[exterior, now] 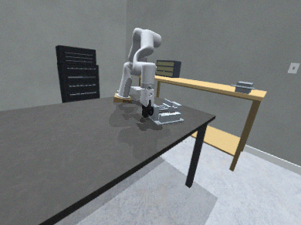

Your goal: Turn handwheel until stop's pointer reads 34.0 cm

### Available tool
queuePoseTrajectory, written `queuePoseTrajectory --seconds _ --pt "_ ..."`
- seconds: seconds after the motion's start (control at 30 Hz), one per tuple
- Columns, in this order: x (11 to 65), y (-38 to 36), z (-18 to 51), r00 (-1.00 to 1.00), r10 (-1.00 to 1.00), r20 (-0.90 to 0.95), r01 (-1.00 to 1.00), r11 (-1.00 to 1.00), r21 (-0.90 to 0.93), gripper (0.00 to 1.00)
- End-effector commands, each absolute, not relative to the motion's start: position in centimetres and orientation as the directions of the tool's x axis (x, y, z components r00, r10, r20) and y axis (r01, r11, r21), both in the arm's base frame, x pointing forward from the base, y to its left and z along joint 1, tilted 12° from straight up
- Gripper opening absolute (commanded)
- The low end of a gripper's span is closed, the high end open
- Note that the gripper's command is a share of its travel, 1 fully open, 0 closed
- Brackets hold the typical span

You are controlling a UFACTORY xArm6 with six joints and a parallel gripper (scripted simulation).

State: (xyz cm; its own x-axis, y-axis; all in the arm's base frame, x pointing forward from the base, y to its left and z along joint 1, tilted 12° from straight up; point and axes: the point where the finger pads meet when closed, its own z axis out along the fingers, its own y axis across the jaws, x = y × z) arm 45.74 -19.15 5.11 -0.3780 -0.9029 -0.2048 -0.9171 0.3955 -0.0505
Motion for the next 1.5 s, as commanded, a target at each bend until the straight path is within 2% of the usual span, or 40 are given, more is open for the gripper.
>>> queuePoseTrajectory --seconds 0.0,1.47 --pt "45.2 -18.7 4.4 -0.378 -0.903 -0.206 -0.917 0.395 -0.049 0.06" --pt "40.8 -17.3 6.1 -0.378 -0.903 -0.206 -0.917 0.395 -0.049 0.06"
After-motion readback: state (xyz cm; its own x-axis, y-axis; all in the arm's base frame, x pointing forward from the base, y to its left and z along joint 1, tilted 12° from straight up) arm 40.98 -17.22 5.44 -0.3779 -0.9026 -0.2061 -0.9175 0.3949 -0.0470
